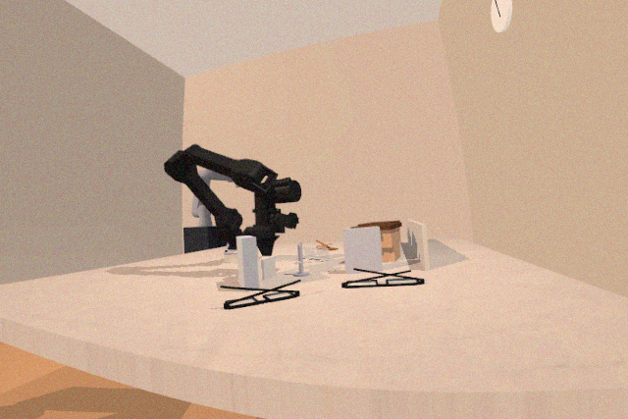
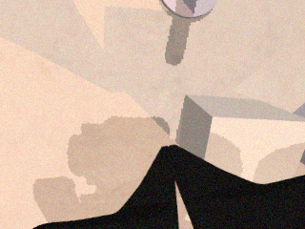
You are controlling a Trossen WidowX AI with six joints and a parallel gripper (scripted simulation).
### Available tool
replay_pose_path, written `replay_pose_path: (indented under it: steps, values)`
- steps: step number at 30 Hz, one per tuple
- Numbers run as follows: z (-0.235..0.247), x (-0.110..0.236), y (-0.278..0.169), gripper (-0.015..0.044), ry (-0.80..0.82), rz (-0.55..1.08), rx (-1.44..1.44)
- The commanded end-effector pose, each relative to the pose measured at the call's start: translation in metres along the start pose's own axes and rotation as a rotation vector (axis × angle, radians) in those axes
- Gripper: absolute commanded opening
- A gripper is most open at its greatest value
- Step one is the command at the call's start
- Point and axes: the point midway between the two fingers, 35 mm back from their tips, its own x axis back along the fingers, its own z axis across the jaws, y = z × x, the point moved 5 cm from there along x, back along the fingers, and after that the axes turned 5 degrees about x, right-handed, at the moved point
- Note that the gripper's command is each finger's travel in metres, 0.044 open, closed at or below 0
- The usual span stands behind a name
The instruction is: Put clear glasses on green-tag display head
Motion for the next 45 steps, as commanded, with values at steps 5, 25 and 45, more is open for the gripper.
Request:
replay_pose_path:
  steps: [5,25,45]
  values:
    - [0.019,0.024,0.006,0.0000,0.014,-0.004,-0.007]
    - [0.045,0.053,0.005,0.0200,0.004,0.002,0.006]
    - [0.141,0.056,0.071,0.0200,0.035,-0.001,-0.430]
